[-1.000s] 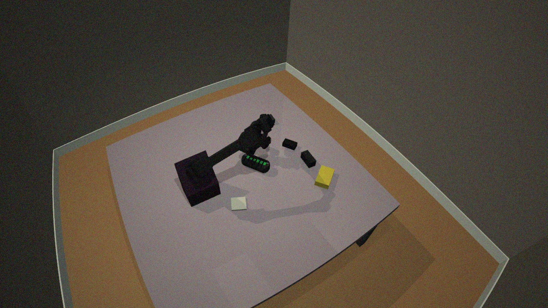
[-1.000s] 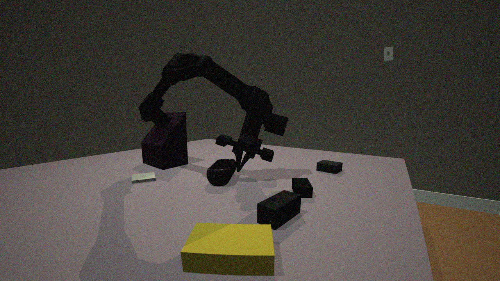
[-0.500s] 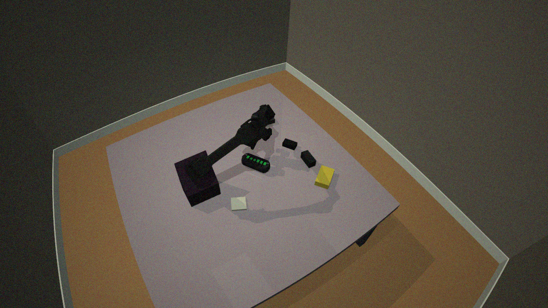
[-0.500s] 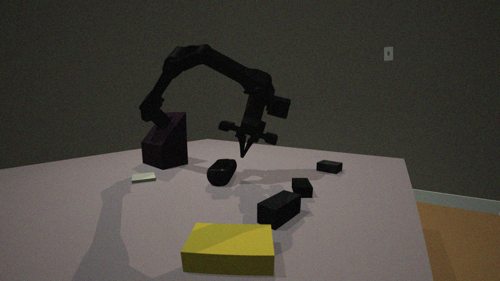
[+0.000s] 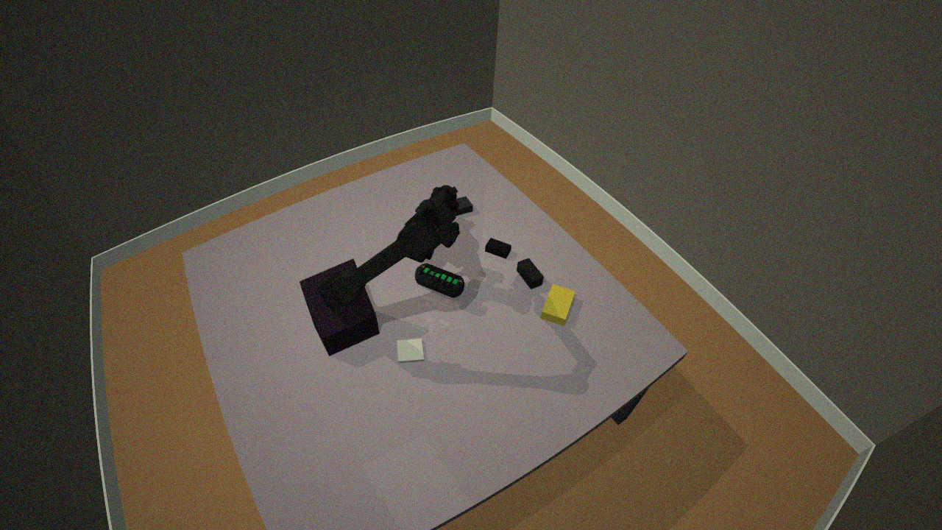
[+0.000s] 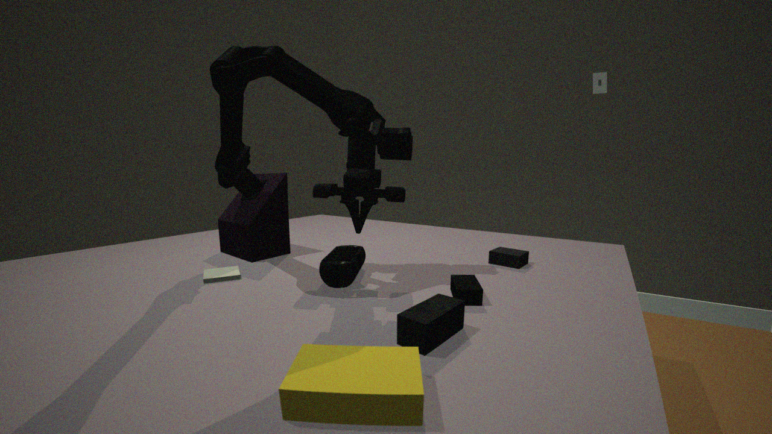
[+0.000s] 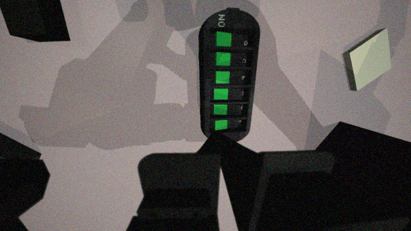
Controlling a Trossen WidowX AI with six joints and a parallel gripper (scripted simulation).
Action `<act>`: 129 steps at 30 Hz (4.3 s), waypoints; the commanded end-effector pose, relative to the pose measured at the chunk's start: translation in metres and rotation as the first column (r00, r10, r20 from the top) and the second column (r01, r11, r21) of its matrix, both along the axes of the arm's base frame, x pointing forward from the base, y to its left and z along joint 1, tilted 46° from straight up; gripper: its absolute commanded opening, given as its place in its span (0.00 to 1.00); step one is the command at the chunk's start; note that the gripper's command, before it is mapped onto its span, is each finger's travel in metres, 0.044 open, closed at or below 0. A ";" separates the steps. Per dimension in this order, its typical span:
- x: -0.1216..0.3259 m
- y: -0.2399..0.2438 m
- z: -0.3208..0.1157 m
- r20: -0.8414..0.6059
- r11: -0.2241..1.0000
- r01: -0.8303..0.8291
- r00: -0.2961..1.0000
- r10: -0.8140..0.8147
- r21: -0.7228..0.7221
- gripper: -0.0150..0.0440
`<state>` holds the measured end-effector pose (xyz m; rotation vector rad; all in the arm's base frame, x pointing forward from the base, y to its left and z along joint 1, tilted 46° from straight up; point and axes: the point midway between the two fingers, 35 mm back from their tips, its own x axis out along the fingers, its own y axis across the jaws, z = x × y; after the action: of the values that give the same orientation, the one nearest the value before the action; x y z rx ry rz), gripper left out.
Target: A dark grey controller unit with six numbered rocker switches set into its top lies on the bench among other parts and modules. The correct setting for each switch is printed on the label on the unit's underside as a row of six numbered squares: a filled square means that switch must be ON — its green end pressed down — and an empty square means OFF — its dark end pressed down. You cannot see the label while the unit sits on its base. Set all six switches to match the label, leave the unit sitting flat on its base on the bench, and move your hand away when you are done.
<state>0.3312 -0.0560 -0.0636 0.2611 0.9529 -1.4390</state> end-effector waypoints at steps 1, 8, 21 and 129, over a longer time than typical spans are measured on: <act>-0.013 0.001 0.005 0.022 0.999 -0.045 0.999 0.045 0.017 0.25; -0.013 -0.001 0.003 0.023 0.999 -0.047 0.999 0.047 0.018 0.25; -0.015 -0.016 -0.012 0.022 0.999 -0.046 0.999 0.046 0.019 0.25; 0.011 -0.042 0.041 0.023 0.999 -0.045 0.999 0.045 0.018 0.25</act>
<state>0.3394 -0.0964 -0.0218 0.2746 0.9453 -1.3873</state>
